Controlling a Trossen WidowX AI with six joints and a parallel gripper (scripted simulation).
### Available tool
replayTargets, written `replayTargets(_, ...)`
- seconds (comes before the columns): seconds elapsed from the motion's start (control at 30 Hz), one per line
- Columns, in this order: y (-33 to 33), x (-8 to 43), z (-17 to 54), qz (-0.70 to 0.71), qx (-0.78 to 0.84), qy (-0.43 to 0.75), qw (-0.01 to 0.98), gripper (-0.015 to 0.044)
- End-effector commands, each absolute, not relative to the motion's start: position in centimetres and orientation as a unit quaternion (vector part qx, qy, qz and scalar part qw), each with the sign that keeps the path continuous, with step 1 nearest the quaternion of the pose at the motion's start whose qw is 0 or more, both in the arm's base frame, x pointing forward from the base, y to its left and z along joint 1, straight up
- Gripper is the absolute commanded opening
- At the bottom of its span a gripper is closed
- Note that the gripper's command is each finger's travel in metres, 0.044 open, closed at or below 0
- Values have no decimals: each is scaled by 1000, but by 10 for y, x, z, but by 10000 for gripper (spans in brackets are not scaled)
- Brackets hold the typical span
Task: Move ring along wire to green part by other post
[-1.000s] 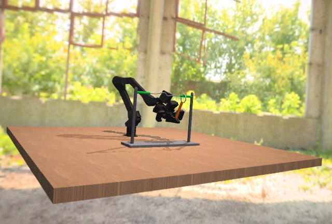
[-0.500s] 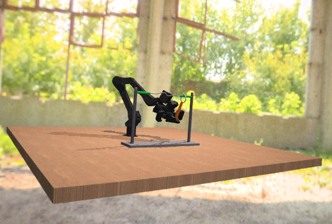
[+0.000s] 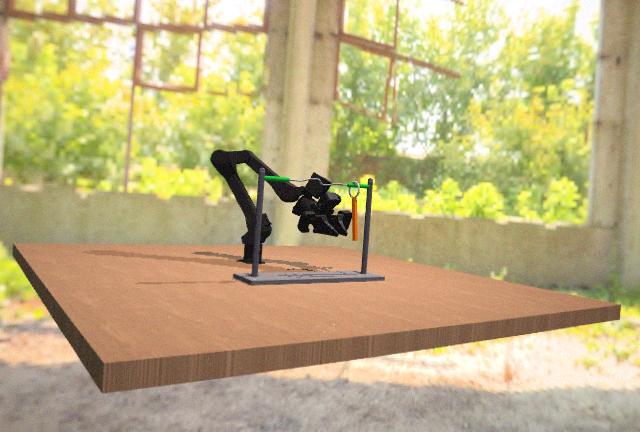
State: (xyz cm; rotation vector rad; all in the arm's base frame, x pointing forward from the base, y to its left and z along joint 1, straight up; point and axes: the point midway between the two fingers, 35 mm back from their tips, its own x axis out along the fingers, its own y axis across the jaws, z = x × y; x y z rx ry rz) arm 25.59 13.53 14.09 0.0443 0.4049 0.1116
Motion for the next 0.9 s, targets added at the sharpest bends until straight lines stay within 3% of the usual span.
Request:
replayTargets(0.0, 134, 246, 147, 54, 25, 199, 978, 160)
replayTargets(0.87, 129, 224, 155, 54, 23, 199, 978, 160)
